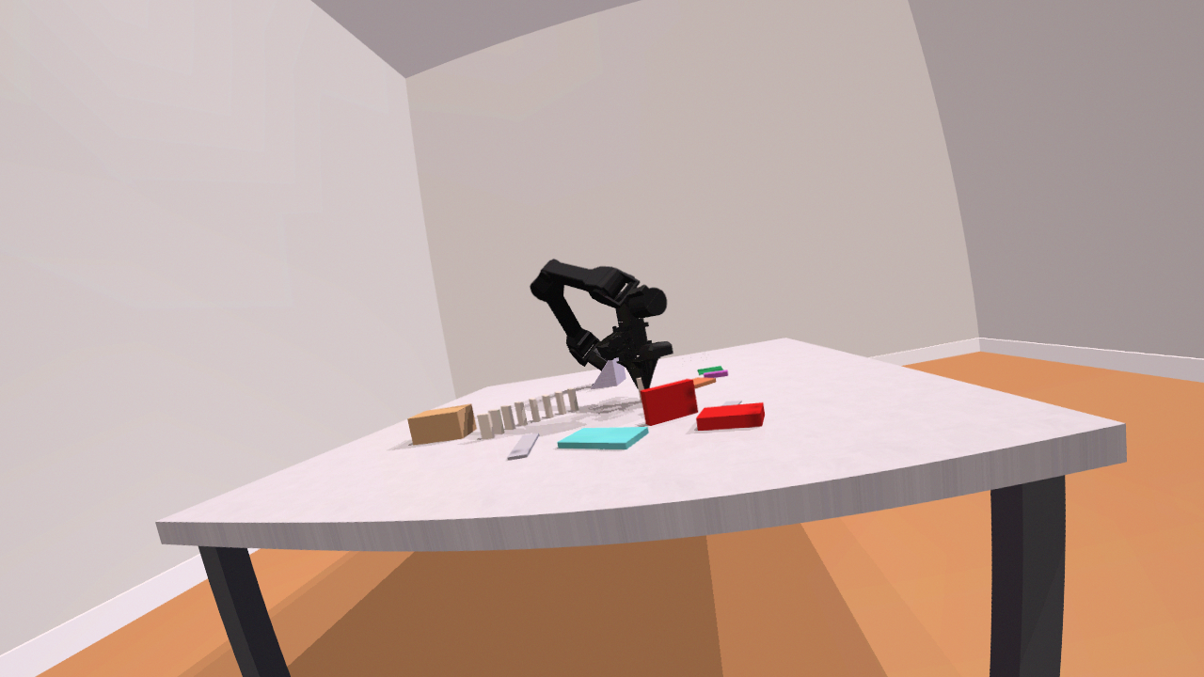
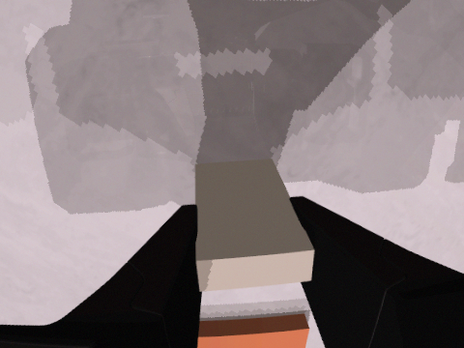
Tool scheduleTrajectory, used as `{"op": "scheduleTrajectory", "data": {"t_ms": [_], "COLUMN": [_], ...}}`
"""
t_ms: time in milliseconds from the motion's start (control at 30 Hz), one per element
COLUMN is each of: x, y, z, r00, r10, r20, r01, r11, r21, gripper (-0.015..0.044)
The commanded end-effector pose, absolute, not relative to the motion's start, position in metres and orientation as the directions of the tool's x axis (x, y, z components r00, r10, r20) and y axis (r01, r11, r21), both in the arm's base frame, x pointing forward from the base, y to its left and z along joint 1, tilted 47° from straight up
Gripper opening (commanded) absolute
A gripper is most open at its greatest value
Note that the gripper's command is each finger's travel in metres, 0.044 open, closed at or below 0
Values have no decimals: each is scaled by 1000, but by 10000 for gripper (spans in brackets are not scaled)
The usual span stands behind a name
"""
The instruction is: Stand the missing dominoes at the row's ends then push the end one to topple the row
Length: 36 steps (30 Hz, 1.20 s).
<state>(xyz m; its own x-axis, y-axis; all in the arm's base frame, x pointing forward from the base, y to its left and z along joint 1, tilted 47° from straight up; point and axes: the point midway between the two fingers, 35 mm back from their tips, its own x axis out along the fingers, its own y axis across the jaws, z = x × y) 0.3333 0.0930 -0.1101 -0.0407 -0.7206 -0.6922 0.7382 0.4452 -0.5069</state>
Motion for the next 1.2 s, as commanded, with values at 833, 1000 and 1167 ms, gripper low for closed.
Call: {"op": "scheduleTrajectory", "data": {"t_ms": [833, 1000, 1167], "x": [326, 316, 316], "y": [118, 93, 93], "z": [63, 84, 84], "r00": [-22, -28, -28], "r10": [-718, -722, -722], "r20": [-696, -691, -691], "r01": [716, 722, 722], "r11": [474, 463, 463], "r21": [-512, -514, -514], "gripper": [107, 107, 107]}}
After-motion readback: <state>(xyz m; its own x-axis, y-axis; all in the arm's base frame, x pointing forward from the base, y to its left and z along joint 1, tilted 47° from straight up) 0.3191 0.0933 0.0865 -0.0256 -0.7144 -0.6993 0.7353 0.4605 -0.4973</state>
